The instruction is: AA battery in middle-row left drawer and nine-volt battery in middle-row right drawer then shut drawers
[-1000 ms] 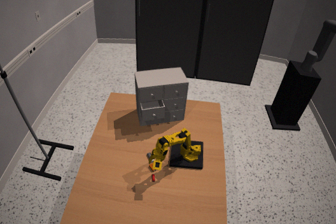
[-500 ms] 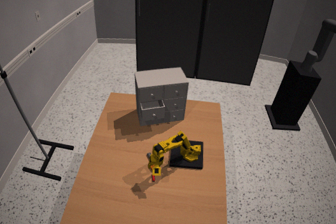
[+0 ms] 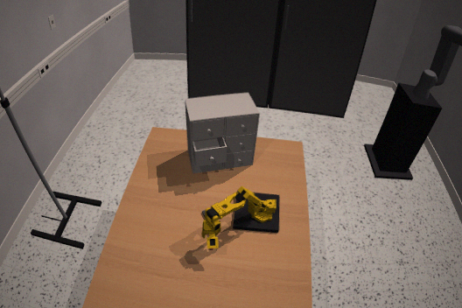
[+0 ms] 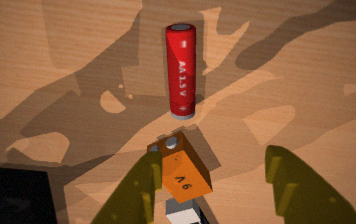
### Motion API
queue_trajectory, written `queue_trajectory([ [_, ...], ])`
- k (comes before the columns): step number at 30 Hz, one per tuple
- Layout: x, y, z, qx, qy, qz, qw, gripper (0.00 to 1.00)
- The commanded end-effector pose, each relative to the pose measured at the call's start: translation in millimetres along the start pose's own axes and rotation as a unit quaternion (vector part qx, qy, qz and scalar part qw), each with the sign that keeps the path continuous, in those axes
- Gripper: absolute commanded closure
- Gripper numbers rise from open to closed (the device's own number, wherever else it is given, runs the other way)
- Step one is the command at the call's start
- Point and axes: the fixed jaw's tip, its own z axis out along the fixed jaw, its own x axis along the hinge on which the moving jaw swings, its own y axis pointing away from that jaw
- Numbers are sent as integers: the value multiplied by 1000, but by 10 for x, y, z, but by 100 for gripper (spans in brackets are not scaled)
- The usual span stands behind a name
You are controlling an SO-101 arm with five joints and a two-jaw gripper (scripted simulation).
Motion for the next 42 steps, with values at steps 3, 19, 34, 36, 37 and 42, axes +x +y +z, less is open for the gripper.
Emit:
queue_trajectory([
  [3,-10,19,100,-6,3,-8,1000,79],
  [19,-9,21,138,-7,4,-8,1000,79],
  [34,-9,32,156,-7,4,-8,1000,79],
  [36,-8,36,163,-7,4,-8,1000,79],
  [37,-8,38,166,-7,4,-8,1000,79],
  [42,-7,48,181,-7,4,-8,1000,79],
])
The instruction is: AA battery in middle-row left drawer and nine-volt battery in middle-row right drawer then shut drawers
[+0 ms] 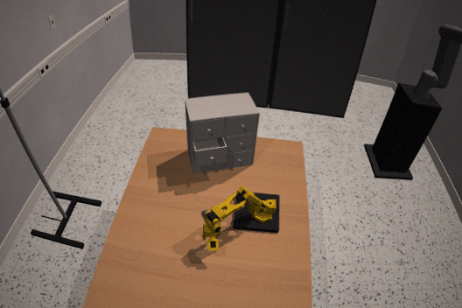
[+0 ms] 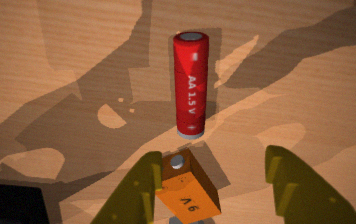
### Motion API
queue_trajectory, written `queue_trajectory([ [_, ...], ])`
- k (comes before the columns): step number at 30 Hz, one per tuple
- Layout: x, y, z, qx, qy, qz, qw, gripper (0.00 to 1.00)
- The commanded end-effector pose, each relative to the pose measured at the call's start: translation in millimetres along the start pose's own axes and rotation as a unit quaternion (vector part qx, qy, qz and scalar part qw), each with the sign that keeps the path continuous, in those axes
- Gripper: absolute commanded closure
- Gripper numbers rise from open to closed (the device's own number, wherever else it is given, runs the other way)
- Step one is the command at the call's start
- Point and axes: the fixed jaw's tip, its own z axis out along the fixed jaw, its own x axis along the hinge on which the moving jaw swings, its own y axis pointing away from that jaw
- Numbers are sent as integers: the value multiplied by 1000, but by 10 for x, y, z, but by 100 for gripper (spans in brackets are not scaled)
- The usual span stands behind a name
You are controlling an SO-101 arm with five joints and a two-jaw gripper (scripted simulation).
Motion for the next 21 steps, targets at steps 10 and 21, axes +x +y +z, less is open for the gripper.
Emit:
queue_trajectory([
  [10,-11,28,24,1,-1,-5,1000,79],
  [21,-14,23,56,1,-1,-5,1000,79],
])
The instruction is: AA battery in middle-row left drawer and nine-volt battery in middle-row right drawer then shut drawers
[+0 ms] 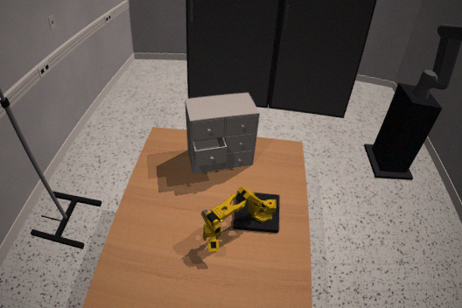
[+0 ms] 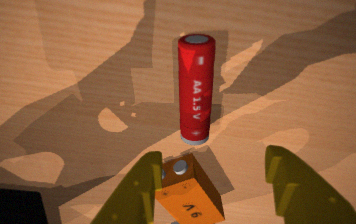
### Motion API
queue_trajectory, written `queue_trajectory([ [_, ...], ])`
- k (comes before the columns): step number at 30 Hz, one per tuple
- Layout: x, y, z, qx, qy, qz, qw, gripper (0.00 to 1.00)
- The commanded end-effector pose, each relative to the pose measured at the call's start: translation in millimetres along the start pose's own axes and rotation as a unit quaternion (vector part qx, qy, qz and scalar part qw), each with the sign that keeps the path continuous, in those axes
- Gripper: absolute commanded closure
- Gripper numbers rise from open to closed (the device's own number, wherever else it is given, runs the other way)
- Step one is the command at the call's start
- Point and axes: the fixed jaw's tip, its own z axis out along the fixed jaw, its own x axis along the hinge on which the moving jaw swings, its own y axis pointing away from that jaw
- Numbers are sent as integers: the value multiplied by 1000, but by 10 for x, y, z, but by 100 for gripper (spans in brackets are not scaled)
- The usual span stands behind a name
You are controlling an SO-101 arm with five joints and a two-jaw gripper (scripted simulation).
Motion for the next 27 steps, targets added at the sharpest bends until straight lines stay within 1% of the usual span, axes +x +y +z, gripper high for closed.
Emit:
queue_trajectory([
  [1,-18,3,44,3,-3,-4,1000,79],
  [5,-24,-13,174,3,-3,-4,1000,79],
  [16,-24,-13,174,3,-3,-4,1000,79],
  [20,-25,-22,304,3,-3,-4,1000,79],
  [27,-25,-22,304,3,-3,-4,1000,79],
])
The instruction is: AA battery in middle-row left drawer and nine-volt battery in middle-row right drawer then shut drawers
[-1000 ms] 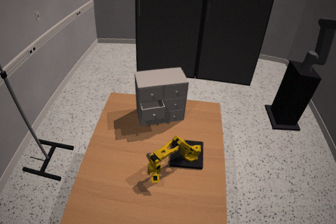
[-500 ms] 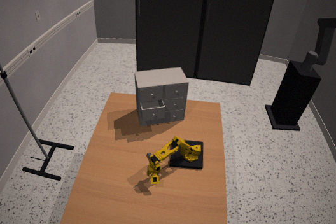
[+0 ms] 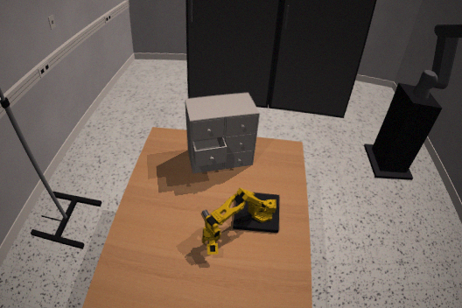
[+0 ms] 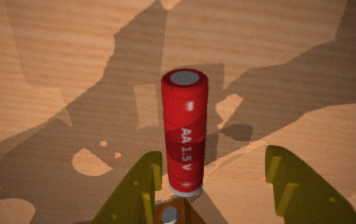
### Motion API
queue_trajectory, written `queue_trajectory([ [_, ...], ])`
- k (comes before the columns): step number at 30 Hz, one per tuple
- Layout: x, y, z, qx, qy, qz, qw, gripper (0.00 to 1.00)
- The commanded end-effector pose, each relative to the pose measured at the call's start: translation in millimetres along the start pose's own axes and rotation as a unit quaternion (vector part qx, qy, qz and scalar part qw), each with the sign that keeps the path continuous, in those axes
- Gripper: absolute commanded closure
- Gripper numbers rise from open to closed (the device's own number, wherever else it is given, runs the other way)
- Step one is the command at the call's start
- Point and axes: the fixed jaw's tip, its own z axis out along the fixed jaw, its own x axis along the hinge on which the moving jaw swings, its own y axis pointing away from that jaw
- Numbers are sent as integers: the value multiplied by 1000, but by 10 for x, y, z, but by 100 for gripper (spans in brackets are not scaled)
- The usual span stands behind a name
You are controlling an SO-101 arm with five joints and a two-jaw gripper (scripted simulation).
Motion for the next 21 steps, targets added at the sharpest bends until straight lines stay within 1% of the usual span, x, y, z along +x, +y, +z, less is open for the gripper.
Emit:
queue_trajectory([
  [1,11,32,51,-9,5,-4,1000,79],
  [6,11,32,51,-9,5,-4,1000,79],
  [8,13,32,115,-9,5,-4,1000,79],
  [21,13,32,115,-9,5,-4,1000,79],
])
